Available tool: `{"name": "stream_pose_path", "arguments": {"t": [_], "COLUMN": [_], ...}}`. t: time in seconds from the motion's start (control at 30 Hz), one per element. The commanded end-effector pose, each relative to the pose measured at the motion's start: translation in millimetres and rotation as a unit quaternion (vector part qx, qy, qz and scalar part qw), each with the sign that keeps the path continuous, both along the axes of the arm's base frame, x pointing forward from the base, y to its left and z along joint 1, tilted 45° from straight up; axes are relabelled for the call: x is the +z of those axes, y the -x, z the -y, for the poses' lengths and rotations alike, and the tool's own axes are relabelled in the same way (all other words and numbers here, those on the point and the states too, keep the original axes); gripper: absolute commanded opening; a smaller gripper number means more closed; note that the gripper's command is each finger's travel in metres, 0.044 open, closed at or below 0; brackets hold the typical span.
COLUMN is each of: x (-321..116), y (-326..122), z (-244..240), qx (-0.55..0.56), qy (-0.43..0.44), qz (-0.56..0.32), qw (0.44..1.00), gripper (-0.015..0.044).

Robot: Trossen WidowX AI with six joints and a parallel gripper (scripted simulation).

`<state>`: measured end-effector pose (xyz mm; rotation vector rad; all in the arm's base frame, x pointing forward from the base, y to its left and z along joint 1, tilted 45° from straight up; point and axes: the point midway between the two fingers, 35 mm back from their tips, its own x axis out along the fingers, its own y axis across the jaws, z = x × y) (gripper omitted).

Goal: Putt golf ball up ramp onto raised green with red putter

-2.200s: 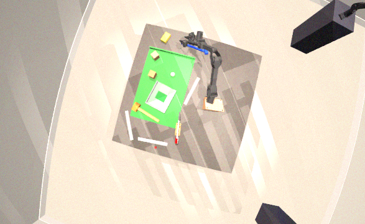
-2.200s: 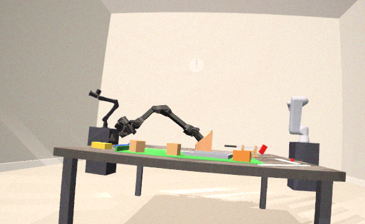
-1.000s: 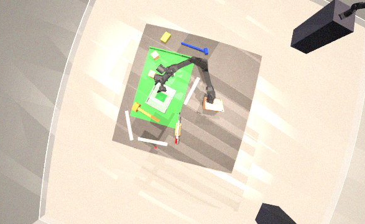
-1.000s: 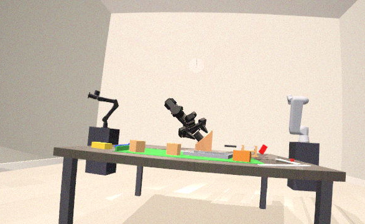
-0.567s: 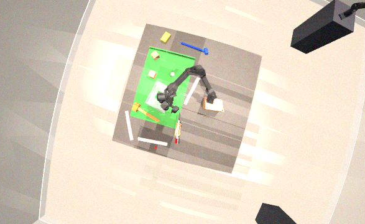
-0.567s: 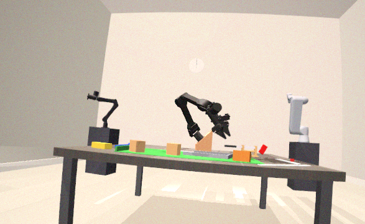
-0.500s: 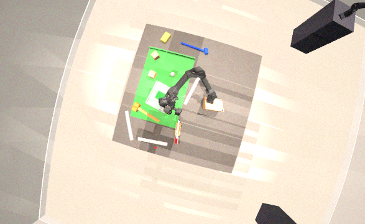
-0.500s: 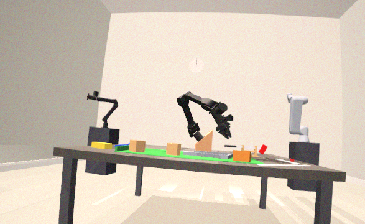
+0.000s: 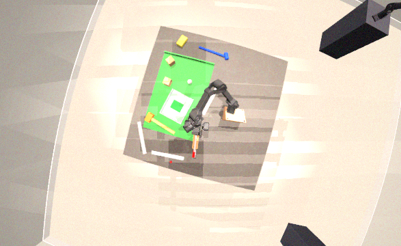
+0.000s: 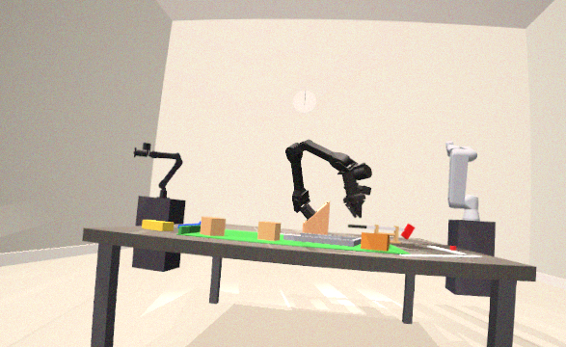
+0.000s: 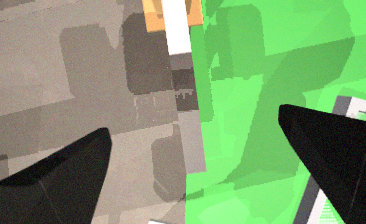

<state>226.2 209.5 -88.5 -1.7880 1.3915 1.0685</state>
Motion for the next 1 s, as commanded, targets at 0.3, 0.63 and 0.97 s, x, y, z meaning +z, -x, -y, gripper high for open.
{"name": "stream_pose_path", "arguments": {"t": [0.3, 0.63, 0.97], "x": [-22.9, -33.4, -43.4], "y": [-4.8, -7.2, -9.8], "z": [23.0, 33.4, 43.0], "qx": [0.003, 0.003, 0.003], "qy": [0.009, 0.009, 0.009], "qz": [-0.002, -0.002, -0.002], "qw": [1.0, 1.0, 1.0], "gripper": [0.044, 0.044, 0.044]}}
